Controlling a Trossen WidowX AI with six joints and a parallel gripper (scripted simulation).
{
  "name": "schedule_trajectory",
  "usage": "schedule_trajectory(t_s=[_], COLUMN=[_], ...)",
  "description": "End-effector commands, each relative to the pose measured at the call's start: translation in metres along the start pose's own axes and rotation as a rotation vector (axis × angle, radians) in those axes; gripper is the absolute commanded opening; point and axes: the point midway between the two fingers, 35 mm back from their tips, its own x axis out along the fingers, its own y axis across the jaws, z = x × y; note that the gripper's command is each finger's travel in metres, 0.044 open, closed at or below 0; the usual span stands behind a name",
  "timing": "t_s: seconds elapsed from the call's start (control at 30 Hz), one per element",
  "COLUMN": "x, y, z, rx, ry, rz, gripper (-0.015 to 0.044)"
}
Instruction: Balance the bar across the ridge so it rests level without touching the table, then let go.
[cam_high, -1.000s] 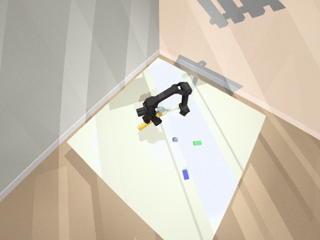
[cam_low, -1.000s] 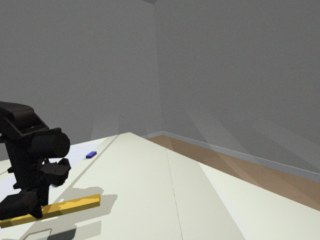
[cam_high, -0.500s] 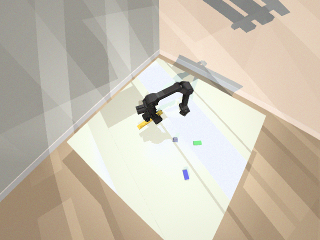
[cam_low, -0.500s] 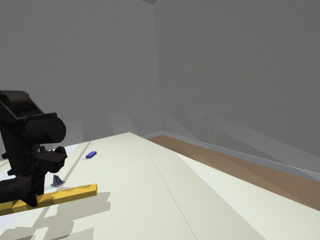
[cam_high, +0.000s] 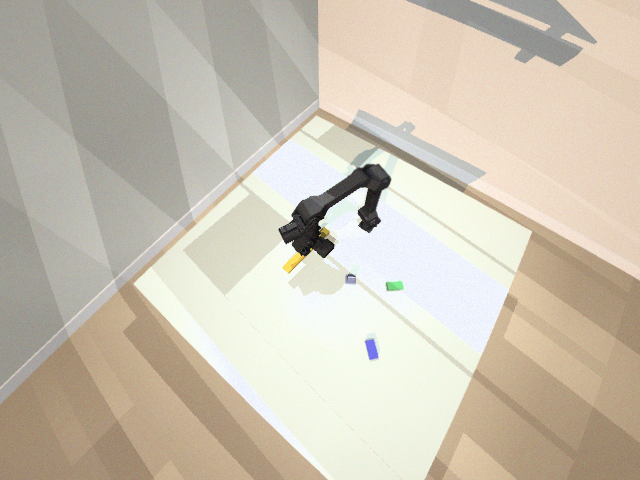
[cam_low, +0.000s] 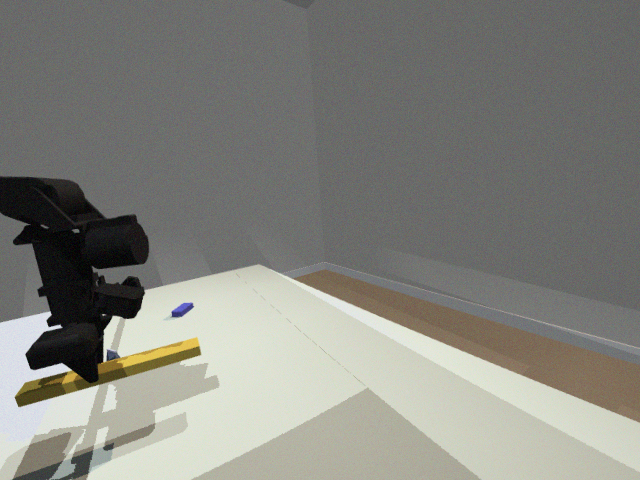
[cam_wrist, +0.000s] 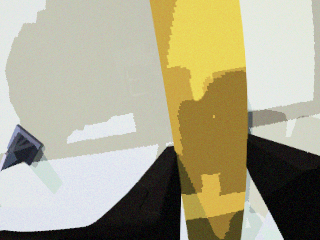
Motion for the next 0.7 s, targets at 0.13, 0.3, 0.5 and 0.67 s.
schedule_trajectory(t_s=[0.13, 0.3, 0.5, 0.67], x=[0.001, 0.0, 0.0, -0.001], y=[0.035, 0.055, 0.079, 0.098], z=[0.001, 0.0, -0.002, -0.006], rx=[-0.1, -0.165, -0.245, -0.313], ry=[0.006, 0.005, 0.005, 0.005], rz=[0.007, 0.009, 0.012, 0.014], gripper=[0.0, 0.0, 0.0, 0.0])
